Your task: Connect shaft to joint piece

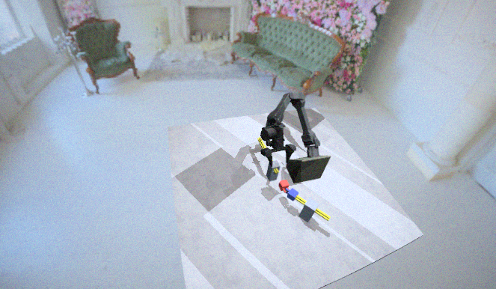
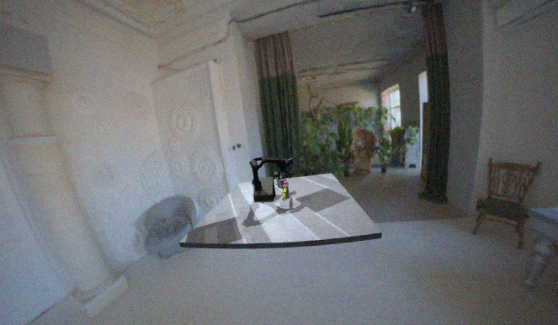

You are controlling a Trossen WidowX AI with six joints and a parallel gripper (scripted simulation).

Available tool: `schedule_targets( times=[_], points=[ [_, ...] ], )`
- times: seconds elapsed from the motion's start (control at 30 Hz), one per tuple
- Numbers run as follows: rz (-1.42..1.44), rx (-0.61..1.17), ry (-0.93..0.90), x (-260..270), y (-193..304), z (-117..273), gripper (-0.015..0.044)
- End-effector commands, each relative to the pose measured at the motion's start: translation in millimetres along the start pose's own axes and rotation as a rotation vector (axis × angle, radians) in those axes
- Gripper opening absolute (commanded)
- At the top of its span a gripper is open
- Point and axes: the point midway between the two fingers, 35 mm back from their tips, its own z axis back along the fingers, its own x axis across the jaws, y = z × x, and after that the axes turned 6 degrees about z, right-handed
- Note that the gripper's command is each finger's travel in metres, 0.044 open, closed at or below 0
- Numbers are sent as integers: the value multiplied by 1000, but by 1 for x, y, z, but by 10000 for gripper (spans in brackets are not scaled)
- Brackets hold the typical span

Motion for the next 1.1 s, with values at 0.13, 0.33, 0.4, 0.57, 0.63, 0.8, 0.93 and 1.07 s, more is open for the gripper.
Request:
schedule_targets(
  times=[0.13, 0.33, 0.4, 0.57, 0.63, 0.8, 0.93, 1.07],
  points=[
    [-16, 7, 0, -2, -1, -1, 440],
    [150, -48, -4, 2, -22, 9, 440],
    [212, -69, -2, 3, -30, 13, 440],
    [367, -121, 10, 4, -50, 23, 440],
    [430, -142, 19, 5, -58, 27, 440],
    [585, -192, 47, 4, -79, 38, 440],
    [708, -229, 78, 3, -95, 46, 440],
    [827, -261, 114, 1, -111, 55, 440]
  ],
)
